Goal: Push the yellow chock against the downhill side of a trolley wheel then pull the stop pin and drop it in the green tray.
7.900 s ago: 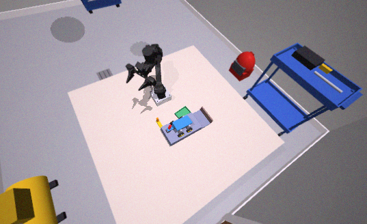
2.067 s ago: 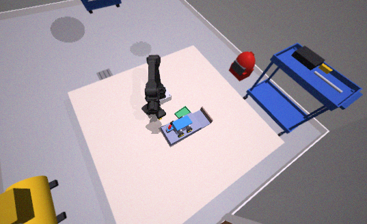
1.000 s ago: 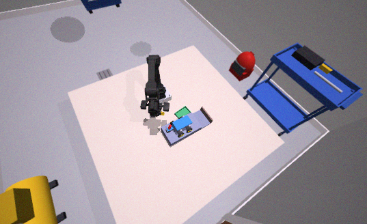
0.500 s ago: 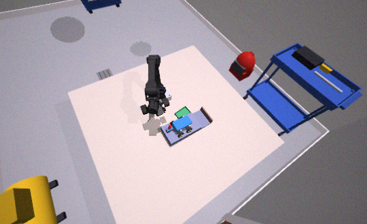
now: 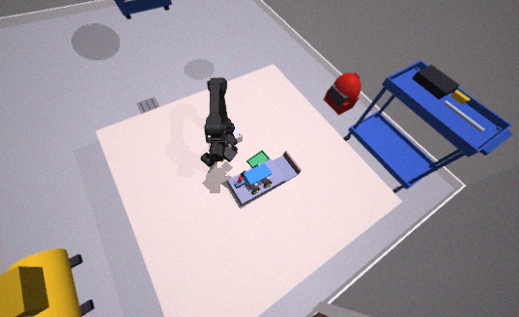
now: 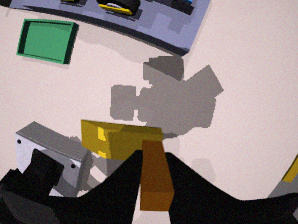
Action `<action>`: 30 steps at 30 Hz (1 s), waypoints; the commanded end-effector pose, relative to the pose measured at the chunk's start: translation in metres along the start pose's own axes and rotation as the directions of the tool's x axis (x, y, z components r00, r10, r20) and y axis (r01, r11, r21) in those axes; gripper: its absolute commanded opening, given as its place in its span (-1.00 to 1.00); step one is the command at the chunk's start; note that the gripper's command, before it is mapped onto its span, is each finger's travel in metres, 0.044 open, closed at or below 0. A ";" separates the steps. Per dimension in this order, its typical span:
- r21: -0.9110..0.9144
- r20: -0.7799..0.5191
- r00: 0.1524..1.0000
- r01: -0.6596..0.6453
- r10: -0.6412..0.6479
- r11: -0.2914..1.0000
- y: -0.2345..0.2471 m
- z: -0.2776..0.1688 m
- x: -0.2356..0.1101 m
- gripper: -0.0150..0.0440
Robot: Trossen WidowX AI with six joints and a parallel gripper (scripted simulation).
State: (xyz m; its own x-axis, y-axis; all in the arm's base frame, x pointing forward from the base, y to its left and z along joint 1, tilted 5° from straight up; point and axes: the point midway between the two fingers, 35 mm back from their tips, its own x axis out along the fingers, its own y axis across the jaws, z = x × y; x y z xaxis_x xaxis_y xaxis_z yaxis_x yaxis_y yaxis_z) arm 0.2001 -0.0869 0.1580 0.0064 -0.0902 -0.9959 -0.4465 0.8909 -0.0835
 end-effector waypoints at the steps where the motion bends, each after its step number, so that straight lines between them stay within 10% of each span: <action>1: -0.145 0.004 1.000 0.000 0.001 0.989 0.000 0.001 0.000 -0.49; 30: -0.903 0.004 1.000 0.001 0.005 0.429 0.000 0.001 0.000 -0.49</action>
State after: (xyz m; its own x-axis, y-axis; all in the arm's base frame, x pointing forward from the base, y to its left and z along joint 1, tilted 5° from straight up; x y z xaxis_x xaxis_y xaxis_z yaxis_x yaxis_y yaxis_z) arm 0.2002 -0.0870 0.1575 0.0051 -0.0864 -0.9962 -0.9956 0.0926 -0.0132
